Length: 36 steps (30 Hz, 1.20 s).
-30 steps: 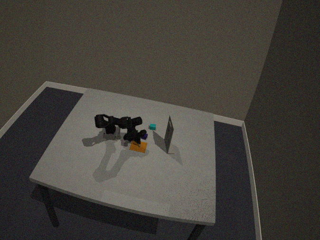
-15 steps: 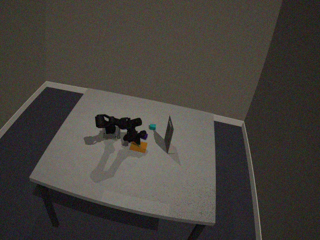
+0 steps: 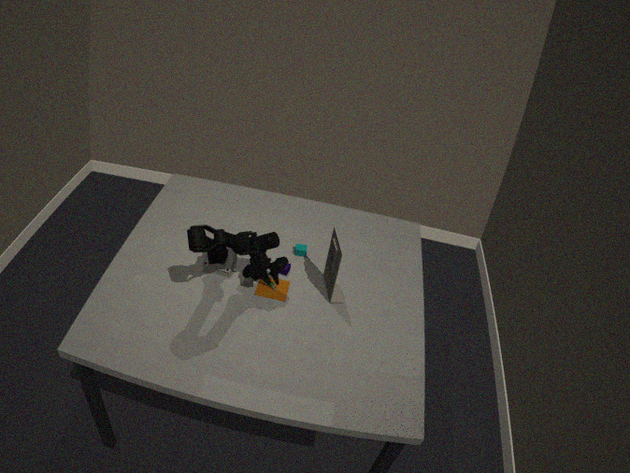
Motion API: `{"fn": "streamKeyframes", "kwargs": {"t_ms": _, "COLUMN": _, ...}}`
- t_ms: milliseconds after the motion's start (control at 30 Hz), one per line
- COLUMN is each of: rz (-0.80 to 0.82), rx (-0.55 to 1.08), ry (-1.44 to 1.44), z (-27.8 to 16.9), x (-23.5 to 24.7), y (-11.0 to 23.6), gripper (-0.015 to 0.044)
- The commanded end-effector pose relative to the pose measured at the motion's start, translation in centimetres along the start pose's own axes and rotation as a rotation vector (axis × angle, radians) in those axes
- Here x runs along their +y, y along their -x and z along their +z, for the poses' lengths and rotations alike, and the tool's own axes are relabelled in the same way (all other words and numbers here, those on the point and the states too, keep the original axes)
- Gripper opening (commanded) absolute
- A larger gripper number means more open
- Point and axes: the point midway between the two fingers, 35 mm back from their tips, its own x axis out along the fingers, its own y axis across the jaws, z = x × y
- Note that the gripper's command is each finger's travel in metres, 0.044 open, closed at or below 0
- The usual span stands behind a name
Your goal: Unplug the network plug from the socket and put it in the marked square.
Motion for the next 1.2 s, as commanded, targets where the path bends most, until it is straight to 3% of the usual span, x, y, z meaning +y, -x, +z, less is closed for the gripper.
{"fn": "streamKeyframes", "kwargs": {"t_ms": 0, "rz": 0.000, "rx": 0.000, "ry": -0.003, "z": 0.0, "x": 0.0, "y": 0.1, "gripper": 0.0156}}
{"fn": "streamKeyframes", "kwargs": {"t_ms": 1167, "rz": -0.004, "rx": 0.006, "ry": 0.000, "z": -0.2, "x": 0.0, "y": 2.7, "gripper": 0.0156}}
